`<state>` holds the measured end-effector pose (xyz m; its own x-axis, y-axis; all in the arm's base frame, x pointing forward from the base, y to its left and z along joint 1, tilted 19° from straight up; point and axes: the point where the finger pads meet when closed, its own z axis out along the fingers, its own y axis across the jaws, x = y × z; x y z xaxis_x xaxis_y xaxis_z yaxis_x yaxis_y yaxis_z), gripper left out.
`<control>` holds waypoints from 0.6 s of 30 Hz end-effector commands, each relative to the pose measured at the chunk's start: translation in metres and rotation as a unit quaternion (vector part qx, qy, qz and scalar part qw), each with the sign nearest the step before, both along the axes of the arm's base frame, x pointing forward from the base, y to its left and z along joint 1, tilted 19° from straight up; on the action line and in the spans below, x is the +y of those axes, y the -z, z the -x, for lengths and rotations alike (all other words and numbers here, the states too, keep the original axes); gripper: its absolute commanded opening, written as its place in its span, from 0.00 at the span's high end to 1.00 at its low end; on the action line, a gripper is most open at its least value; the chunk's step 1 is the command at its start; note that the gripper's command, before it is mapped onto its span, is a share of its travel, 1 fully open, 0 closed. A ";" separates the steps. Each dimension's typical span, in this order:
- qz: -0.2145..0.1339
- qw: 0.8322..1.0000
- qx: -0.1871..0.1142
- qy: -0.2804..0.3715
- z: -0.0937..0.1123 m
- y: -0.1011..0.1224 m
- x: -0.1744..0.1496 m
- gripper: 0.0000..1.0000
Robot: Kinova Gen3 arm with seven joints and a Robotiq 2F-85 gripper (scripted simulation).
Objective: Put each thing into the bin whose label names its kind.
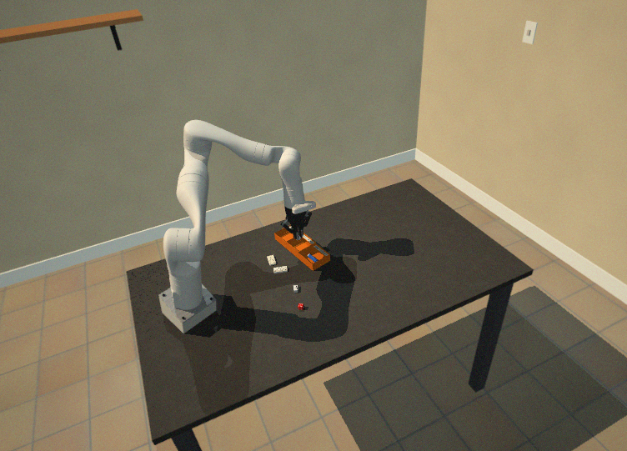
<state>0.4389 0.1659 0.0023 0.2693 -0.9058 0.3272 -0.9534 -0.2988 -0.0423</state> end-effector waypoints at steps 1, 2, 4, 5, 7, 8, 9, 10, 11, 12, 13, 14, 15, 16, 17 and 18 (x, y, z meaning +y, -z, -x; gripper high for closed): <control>-0.003 1.000 -0.003 -0.001 -0.001 -0.001 0.000 0.89; -0.003 1.000 -0.003 -0.001 -0.001 -0.001 0.000 0.89; -0.003 1.000 -0.003 -0.001 -0.001 -0.001 0.000 0.89; -0.003 1.000 -0.003 -0.001 -0.001 -0.001 0.000 0.89; -0.003 1.000 -0.004 -0.002 -0.003 0.004 -0.003 0.89; -0.003 1.000 -0.004 -0.002 -0.003 0.004 -0.003 0.89; -0.003 1.000 -0.004 -0.002 -0.003 0.004 -0.003 0.89; -0.003 1.000 -0.004 -0.001 -0.003 0.006 -0.003 0.89; -0.003 1.000 -0.004 -0.002 -0.004 0.008 -0.004 0.89; -0.003 1.000 -0.004 -0.003 -0.004 0.010 -0.005 0.89; -0.003 1.000 -0.004 -0.003 -0.004 0.012 -0.005 0.89; -0.003 1.000 -0.004 -0.002 -0.005 0.014 -0.006 0.89; -0.003 1.000 -0.004 -0.002 -0.005 0.016 -0.007 0.89; -0.003 1.000 -0.004 -0.002 -0.005 0.018 -0.007 0.89; -0.003 1.000 -0.004 -0.002 -0.005 0.020 -0.008 0.89; -0.003 1.000 -0.004 -0.002 -0.006 0.021 -0.008 0.89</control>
<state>0.4426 0.1630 -0.0131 0.2734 -0.9075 0.3190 -0.9515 -0.3038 -0.0487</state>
